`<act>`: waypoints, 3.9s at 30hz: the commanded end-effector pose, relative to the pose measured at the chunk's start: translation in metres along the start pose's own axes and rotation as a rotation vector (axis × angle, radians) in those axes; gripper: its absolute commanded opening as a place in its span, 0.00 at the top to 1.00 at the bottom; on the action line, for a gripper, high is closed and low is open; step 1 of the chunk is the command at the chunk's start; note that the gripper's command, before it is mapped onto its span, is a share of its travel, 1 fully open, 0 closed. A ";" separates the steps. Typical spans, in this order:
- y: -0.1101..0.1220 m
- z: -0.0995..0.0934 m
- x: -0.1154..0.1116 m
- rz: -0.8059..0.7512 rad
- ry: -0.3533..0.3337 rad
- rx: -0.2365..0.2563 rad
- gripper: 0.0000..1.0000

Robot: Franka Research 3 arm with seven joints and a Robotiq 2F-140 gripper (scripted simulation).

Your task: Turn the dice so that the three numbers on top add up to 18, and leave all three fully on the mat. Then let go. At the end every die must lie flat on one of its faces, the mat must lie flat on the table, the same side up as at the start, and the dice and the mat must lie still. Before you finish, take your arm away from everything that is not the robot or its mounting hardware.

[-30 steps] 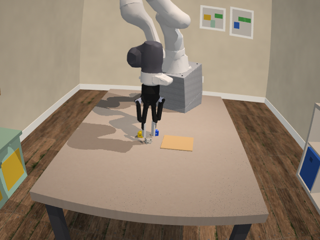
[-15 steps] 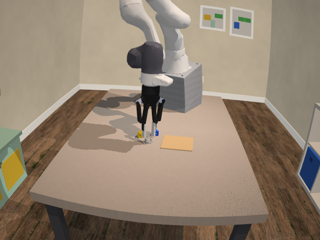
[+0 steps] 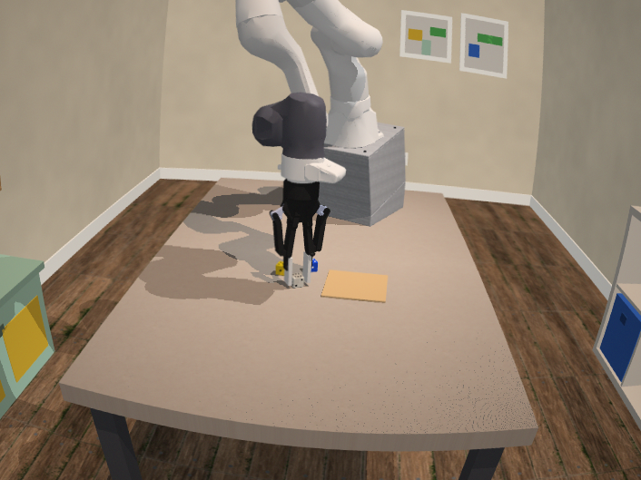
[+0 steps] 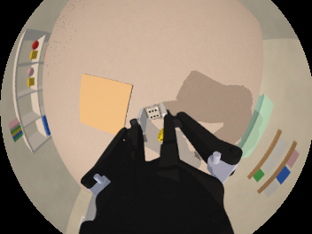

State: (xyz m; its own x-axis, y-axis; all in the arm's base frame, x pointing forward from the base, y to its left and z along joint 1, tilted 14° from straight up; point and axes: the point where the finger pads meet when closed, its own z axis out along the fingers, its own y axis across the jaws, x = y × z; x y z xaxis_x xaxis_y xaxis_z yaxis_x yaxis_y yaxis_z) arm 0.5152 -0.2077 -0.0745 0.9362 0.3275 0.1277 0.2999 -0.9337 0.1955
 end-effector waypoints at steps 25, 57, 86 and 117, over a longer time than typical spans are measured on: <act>0.000 0.006 0.001 0.014 0.004 -0.002 0.75; 0.000 0.006 0.001 0.014 0.004 -0.002 0.87; 0.000 -0.021 0.001 0.014 0.004 -0.002 0.87; -0.045 -0.094 0.007 0.146 -0.001 -0.006 0.87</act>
State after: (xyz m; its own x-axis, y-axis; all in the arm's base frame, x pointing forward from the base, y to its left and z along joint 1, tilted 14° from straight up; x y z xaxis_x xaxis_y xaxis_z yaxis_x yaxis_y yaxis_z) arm 0.4960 -0.1792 0.0136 0.9488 0.2835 0.1390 0.2555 -0.9480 0.1897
